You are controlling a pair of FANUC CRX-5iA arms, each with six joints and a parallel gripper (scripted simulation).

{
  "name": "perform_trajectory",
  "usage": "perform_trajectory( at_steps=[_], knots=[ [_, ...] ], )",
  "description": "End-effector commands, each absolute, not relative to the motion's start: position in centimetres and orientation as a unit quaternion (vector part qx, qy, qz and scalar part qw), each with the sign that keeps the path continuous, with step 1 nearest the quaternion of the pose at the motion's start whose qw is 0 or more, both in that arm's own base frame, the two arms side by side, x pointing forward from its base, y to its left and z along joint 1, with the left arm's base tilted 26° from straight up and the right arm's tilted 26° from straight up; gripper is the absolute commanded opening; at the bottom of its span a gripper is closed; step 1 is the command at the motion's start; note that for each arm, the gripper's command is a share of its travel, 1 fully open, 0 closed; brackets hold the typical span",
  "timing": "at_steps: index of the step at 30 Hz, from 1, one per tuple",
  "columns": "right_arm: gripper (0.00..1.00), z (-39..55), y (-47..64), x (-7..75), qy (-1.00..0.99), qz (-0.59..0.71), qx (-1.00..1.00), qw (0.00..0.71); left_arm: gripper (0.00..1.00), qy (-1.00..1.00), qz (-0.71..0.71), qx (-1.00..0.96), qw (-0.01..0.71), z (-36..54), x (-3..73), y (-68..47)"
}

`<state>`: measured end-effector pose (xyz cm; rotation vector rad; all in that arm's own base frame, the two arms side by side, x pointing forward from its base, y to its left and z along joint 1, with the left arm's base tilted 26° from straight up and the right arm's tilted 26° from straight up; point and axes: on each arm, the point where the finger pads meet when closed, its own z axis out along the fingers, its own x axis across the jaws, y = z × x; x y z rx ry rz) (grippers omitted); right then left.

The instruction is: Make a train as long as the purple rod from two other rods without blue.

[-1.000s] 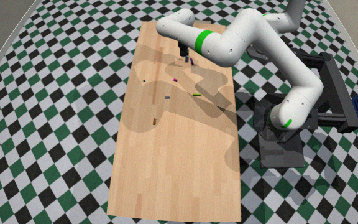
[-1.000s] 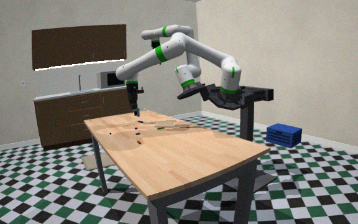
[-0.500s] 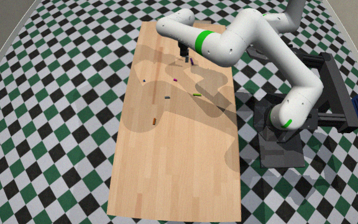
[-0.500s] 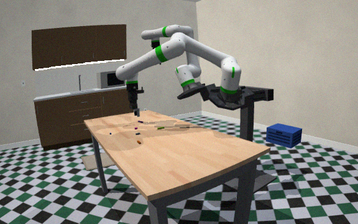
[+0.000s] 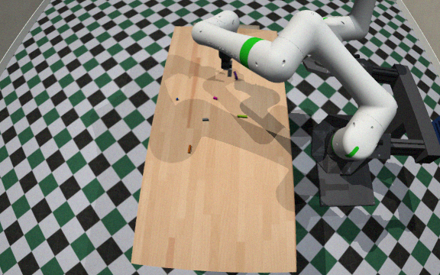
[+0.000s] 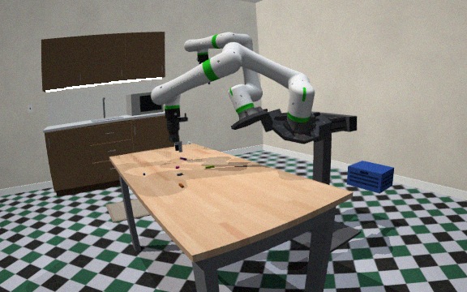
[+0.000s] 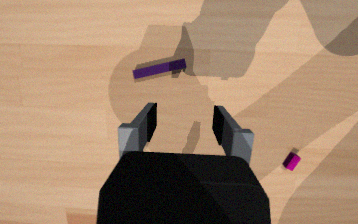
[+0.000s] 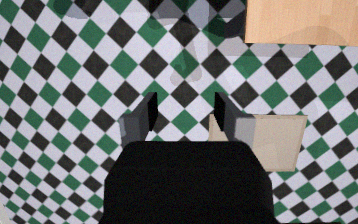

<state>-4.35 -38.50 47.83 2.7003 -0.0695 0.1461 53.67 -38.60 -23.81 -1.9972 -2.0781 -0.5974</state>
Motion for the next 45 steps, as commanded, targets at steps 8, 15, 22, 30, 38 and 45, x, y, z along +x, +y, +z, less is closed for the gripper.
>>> perform_trajectory(
  at_steps=[8, 15, 22, 30, 38, 45],
  knots=[
    [1.00, 47.9, -38.5, -4.4, -0.025, 0.053, 0.974, 0.218, 1.00, -0.703, -0.202, -0.675, 0.097, -23.7, 53.7, -38.7],
    [1.00, 47.9, -38.5, -4.4, -0.025, 0.053, 0.974, 0.218, 1.00, -0.726, -0.205, -0.650, 0.090, -23.5, 53.8, -38.6],
    [1.00, 47.9, -38.5, -4.4, -0.025, 0.053, 0.974, 0.218, 1.00, -0.804, -0.215, -0.550, 0.063, -23.0, 54.4, -37.9],
    [1.00, 47.9, -38.5, -4.4, -0.025, 0.053, 0.974, 0.218, 1.00, -0.860, -0.221, -0.459, 0.039, -22.6, 54.9, -37.3],
    [1.00, 47.9, -38.5, -4.4, -0.025, 0.053, 0.974, 0.218, 1.00, -0.913, -0.224, -0.340, 0.009, -22.0, 55.6, -36.5],
    [1.00, 47.9, -38.5, -4.4, -0.025, 0.053, 0.974, 0.218, 1.00, -0.945, -0.224, -0.238, -0.016, -21.5, 56.2, -35.7]
  ],
)
